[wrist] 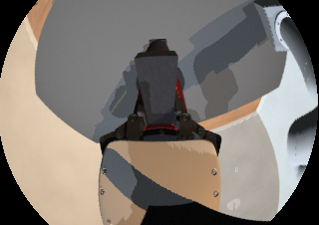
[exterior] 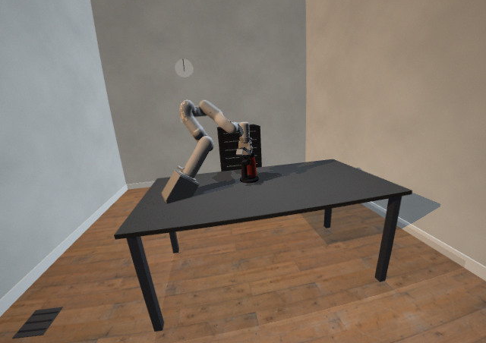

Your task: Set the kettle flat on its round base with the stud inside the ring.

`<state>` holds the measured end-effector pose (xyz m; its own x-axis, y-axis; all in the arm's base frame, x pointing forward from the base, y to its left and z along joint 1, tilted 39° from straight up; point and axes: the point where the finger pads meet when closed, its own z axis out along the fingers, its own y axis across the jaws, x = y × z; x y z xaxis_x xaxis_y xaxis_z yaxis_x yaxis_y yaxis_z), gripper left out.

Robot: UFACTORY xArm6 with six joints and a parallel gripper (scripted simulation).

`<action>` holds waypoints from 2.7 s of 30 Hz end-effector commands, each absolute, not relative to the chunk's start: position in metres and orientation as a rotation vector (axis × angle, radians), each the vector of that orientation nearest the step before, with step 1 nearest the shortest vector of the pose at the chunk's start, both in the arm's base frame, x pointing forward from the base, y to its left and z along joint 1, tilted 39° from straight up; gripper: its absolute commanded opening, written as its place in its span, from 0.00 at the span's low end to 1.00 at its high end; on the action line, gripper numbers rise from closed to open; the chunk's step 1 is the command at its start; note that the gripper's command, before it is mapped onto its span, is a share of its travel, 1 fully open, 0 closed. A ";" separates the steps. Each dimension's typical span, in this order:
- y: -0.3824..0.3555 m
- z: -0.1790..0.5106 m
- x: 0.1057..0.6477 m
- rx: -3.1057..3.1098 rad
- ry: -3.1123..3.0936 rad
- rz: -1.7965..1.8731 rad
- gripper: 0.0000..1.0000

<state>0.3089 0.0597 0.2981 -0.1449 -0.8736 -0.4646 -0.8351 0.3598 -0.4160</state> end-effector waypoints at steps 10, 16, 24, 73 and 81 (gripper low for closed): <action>0.060 0.300 0.309 -1.477 1.976 -0.079 0.00; 0.060 0.300 0.309 -1.477 1.976 -0.079 0.00; 0.060 0.299 0.310 -1.477 1.976 -0.079 0.00; 0.062 0.294 0.313 -1.477 1.976 -0.079 0.00; 0.063 0.293 0.314 -1.477 1.976 -0.079 0.00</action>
